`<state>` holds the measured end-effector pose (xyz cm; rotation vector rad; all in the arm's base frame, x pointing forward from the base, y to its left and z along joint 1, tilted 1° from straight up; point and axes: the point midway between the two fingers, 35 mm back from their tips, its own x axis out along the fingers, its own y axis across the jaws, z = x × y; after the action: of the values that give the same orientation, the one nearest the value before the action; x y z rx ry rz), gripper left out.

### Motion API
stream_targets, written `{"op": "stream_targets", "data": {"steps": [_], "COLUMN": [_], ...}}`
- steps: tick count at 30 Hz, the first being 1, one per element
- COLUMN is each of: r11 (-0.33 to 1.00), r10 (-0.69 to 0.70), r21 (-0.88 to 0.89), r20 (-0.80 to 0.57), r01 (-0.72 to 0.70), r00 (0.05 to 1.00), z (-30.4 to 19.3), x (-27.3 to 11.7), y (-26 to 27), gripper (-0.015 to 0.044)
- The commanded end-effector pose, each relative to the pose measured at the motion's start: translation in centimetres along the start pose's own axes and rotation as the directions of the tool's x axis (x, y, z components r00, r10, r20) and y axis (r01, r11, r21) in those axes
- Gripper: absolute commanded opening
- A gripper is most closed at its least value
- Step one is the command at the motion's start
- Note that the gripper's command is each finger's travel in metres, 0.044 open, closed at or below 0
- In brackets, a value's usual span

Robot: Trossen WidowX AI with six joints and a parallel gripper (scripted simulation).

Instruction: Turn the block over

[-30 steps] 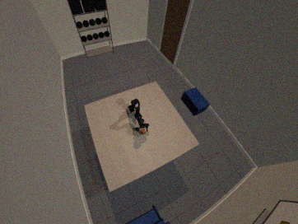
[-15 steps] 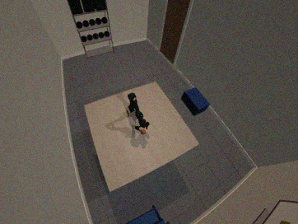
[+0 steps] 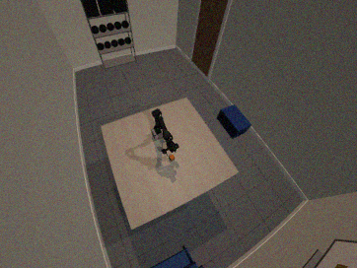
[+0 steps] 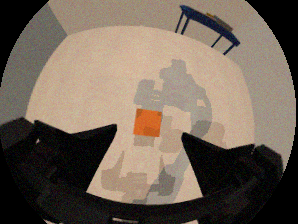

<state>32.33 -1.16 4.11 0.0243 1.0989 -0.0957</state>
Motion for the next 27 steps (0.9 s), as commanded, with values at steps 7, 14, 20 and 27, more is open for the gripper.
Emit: {"op": "stream_targets", "data": {"steps": [7,14,20,27], "r11": [1.000,1.000,1.000,1.000], "r10": [0.005,0.007,0.007,0.007], "r21": [0.004,0.007,0.006,0.006], "r20": [-0.319,-0.435,-0.435,-0.436], "r01": [-0.004,-0.005,-0.005,-0.005], "r00": [0.948,0.900,0.900,0.900], "z": [3.0,3.7,2.7,1.9], "x": [-0.2,-0.7,1.4,3.1], "y": [0.1,0.1,0.1,0.1], "gripper": [0.0440,0.0440,0.0440,0.0440]}}
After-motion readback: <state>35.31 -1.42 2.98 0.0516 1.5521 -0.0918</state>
